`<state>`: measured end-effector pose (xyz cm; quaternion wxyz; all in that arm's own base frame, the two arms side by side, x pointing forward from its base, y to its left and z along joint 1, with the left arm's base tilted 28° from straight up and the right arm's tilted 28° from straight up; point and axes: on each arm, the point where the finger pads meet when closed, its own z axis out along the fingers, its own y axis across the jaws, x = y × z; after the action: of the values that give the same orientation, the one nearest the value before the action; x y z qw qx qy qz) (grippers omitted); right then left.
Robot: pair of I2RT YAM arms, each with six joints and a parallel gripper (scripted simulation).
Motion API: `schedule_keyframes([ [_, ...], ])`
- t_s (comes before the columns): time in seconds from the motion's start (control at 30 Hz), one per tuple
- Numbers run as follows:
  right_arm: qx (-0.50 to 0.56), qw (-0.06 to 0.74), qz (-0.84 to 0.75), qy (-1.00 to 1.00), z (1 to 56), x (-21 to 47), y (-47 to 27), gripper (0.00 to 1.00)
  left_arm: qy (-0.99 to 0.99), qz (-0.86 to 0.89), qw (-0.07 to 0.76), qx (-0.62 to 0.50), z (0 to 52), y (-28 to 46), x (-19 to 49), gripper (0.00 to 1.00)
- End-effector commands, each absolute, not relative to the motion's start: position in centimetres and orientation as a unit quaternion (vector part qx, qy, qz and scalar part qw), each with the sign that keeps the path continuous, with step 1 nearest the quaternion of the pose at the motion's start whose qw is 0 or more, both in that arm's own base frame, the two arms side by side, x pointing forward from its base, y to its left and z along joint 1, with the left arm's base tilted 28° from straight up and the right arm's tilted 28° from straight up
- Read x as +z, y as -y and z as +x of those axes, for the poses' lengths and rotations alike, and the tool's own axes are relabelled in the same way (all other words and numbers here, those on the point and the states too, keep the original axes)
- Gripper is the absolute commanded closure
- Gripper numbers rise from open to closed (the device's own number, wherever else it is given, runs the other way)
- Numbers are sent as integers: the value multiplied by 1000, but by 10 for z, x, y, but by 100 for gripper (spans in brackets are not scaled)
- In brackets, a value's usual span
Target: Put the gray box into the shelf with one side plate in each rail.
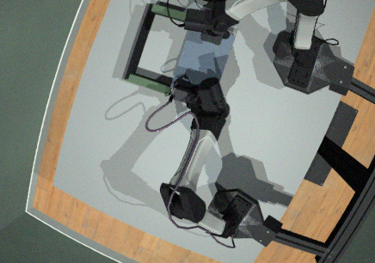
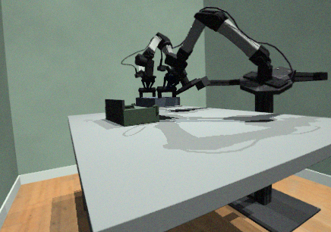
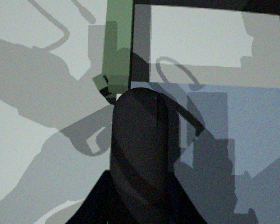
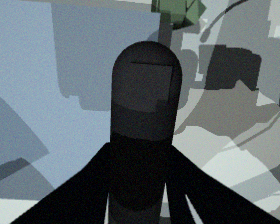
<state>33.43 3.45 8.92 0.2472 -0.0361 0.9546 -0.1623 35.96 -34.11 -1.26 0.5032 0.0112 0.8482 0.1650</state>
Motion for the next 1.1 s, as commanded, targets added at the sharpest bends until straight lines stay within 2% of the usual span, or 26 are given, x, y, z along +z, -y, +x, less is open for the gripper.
schedule_keyframes([
  [0.0, -147, 289, -42, -945, 361, 117, -45, 73, -827, 5, 538, 163, 376, 348, 35, 73],
  [1.07, -149, 291, -44, -944, 407, 133, -47, 73, -825, 4, 541, 163, 421, 348, 53, 73],
])
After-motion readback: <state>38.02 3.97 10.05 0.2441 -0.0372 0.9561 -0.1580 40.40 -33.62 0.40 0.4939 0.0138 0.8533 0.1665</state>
